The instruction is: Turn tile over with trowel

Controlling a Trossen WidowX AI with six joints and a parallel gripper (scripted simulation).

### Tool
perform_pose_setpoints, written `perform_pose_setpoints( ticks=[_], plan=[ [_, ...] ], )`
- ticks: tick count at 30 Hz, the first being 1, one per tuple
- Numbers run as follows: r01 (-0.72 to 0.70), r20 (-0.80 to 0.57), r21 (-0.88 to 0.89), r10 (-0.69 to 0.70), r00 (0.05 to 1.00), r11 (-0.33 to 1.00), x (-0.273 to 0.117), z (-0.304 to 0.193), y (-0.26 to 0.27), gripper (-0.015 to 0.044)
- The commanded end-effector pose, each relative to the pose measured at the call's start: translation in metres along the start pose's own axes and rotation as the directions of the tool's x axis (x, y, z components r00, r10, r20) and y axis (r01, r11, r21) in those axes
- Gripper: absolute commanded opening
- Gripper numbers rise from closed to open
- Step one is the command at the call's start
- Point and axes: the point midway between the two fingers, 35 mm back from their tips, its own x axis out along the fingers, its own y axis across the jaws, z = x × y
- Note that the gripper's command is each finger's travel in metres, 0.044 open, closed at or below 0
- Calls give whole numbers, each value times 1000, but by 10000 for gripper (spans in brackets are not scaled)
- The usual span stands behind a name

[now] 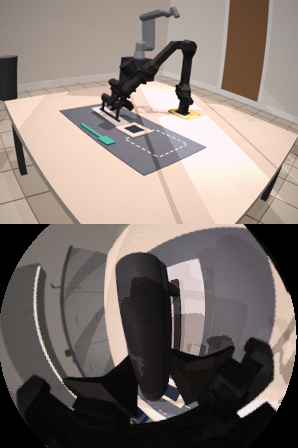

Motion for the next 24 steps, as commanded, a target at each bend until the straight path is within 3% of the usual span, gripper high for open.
perform_pose_setpoints(
  ticks=[1, 24],
  plan=[
    [-4, 2, -2, 4, 1000, 1000, 0, -5, 1, 0],
    [-4, 0, 0, 4, 1000, 1000, -2, -42, 4, 0]
  ],
)
